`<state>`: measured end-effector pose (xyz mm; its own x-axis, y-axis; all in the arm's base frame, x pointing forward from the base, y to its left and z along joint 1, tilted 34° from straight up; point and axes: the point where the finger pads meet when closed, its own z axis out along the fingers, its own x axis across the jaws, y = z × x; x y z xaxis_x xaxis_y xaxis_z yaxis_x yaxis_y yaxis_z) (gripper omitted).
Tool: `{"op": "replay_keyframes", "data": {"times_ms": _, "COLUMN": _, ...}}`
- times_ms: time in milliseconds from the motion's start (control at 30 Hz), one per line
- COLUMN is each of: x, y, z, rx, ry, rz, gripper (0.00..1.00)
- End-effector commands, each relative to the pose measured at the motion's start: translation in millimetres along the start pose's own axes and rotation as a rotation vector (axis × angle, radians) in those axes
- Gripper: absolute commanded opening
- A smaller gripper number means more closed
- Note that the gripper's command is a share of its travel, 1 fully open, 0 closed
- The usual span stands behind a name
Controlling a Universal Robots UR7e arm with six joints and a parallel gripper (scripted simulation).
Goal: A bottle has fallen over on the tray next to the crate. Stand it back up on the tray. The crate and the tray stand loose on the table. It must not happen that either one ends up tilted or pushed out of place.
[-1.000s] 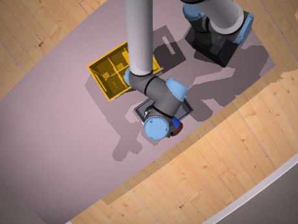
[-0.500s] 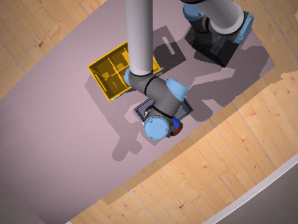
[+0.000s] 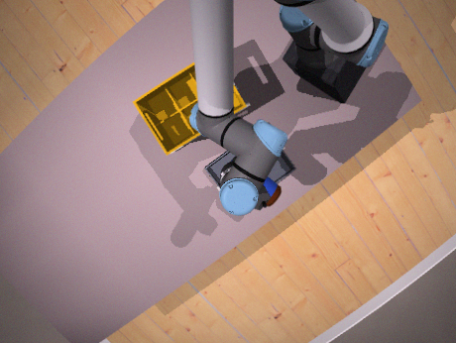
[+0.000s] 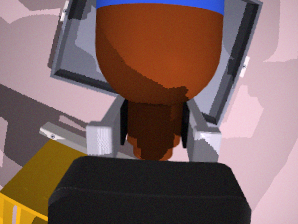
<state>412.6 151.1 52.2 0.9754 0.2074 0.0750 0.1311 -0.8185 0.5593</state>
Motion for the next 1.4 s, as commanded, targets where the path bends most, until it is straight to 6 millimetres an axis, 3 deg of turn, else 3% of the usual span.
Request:
{"op": "replay_keyframes", "data": {"times_ms": 0, "x": 0.3, "y": -0.1, "z": -0.4, "rx": 0.001, "ry": 0.002, "rz": -0.068, "gripper": 0.00}}
{"op": "replay_keyframes", "data": {"times_ms": 433, "x": 0.4, "y": 0.1, "z": -0.4, "rx": 0.001, "ry": 0.002, "rz": -0.193, "gripper": 0.00}}
{"op": "replay_keyframes", "data": {"times_ms": 1367, "x": 0.4, "y": 0.1, "z": -0.4, "rx": 0.001, "ry": 0.002, "rz": -0.198, "gripper": 0.00}}
